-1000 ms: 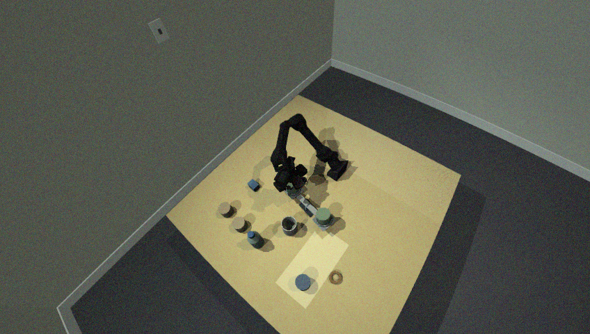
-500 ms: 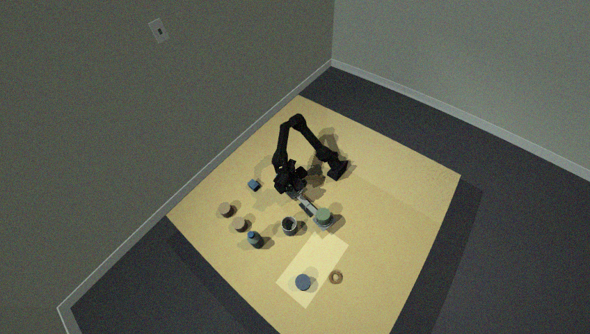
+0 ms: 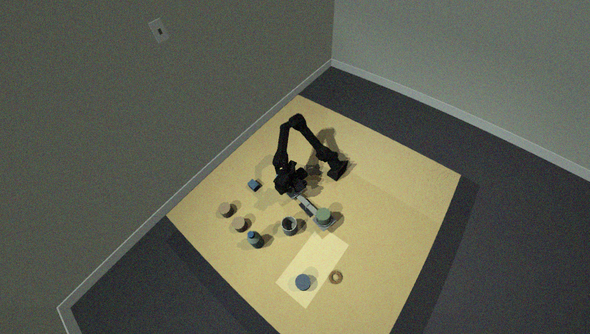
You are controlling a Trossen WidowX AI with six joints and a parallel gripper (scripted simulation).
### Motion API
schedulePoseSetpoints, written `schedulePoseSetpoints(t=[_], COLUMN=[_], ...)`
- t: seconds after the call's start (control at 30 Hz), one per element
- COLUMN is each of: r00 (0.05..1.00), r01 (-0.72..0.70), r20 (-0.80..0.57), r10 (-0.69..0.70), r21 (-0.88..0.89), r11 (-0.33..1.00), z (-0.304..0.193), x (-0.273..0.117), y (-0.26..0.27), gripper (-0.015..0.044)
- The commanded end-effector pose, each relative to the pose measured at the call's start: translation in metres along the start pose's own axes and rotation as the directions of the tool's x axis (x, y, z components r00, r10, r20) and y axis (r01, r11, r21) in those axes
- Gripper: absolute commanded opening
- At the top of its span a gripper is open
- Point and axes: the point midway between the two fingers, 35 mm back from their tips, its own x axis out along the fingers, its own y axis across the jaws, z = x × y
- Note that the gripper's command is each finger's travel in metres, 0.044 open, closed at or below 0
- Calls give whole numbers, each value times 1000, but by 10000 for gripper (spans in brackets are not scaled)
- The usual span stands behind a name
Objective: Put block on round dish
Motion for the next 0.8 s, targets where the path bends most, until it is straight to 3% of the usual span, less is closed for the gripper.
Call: schedulePoseSetpoints(t=[0.0,0.13,0.53,0.77], r00=[1000,1000,1000,1000], r01=[0,0,12,22], r20=[-3,-3,5,11], r10=[0,0,-12,-22], r21=[-3,-3,-8,-12], r11=[1000,1000,1000,1000], z=[0,0,1,2], x=[1,1,-10,-19], y=[1,1,-1,-3], gripper=[341,314,0,0])
